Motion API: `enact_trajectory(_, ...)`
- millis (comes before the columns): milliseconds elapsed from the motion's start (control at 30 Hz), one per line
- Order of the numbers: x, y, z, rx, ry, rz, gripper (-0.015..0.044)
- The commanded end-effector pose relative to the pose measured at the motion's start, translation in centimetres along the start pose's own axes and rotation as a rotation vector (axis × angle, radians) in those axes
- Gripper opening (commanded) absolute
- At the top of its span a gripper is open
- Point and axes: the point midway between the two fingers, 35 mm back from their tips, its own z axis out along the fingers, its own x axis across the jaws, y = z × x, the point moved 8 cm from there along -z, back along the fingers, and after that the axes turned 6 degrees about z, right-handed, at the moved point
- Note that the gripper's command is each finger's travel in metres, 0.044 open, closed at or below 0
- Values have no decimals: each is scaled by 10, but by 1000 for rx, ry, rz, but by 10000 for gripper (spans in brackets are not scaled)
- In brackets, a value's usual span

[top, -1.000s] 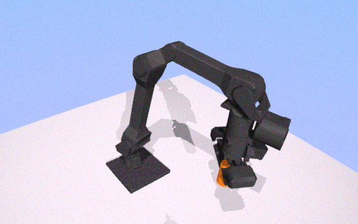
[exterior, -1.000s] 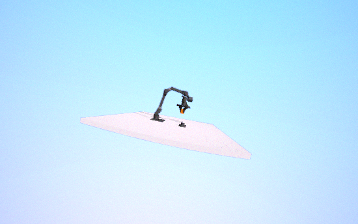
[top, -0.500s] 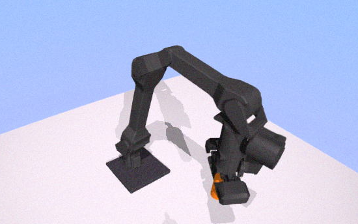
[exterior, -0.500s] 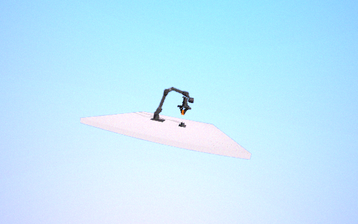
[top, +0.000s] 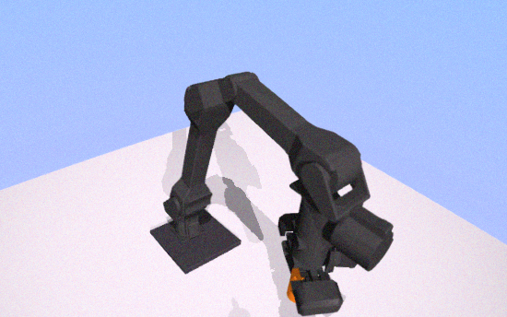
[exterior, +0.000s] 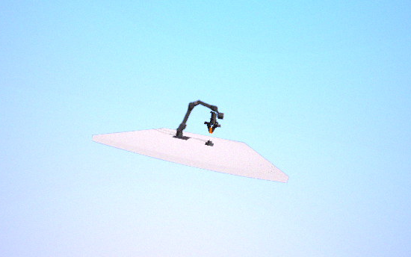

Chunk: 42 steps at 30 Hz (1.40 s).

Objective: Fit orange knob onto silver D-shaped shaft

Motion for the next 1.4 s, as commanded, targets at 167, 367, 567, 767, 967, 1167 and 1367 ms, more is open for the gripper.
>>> enact_trajectory(167, -22, -16, 5, 4, -13, -14, 0)
enact_trajectory(367, -36, -28, 8, 7, -17, -24, 0)
enact_trajectory(567, -49, -41, 12, 11, -20, -33, 0)
enact_trajectory(767, -62, -54, 16, 15, -22, -43, 0)
enact_trajectory(967, -73, -68, 20, 19, -25, -52, 0)
enact_trajectory(1167, -74, -69, 23, 19, -25, -51, 0)
enact_trajectory(1367, -75, -70, 38, 19, -25, -48, 0)
